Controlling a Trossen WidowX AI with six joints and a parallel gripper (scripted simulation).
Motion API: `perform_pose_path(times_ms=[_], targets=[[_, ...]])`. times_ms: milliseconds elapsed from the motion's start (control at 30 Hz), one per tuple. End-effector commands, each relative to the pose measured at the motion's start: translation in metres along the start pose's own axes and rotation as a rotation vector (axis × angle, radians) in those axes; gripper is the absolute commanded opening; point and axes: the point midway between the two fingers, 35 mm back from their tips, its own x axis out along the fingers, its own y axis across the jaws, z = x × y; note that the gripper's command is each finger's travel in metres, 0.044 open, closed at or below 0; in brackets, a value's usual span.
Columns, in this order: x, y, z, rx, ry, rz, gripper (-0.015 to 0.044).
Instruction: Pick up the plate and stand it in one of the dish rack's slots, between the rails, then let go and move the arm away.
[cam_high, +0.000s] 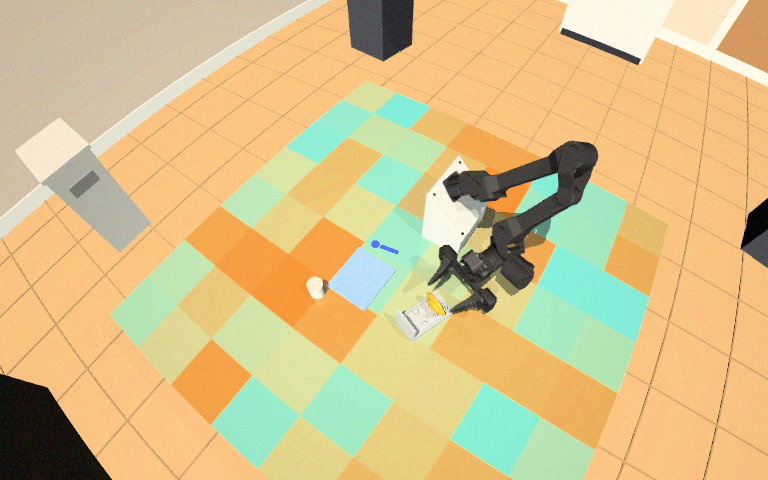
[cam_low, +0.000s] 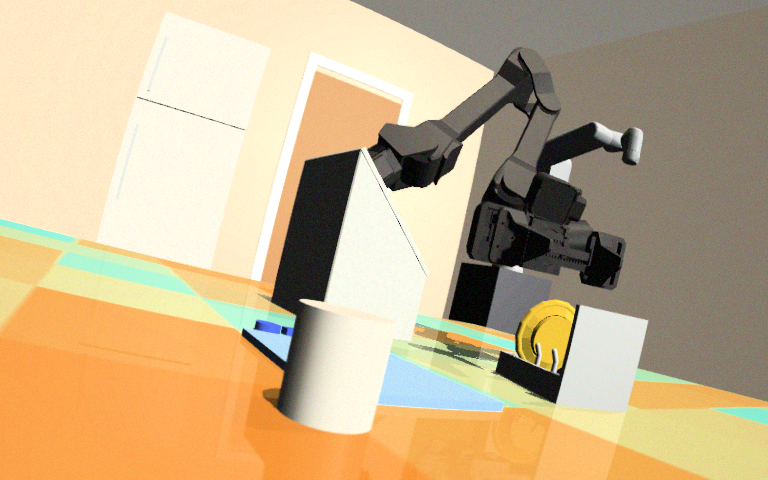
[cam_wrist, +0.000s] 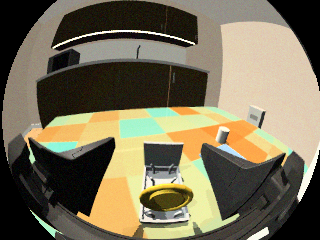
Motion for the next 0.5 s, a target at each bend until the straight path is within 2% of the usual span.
perform_pose_path(times_ms=[0, 233, 467], targets=[[-0.003, 0.000, 0.025, -0.013, -0.001, 0.005, 0.0400], [-0.003, -0.002, 0.040, -0.034, 0.001, -0.001, 0.0400], [0.017, -0.015, 0.036, -0.162, 0.088, -0.104, 0.0400]])
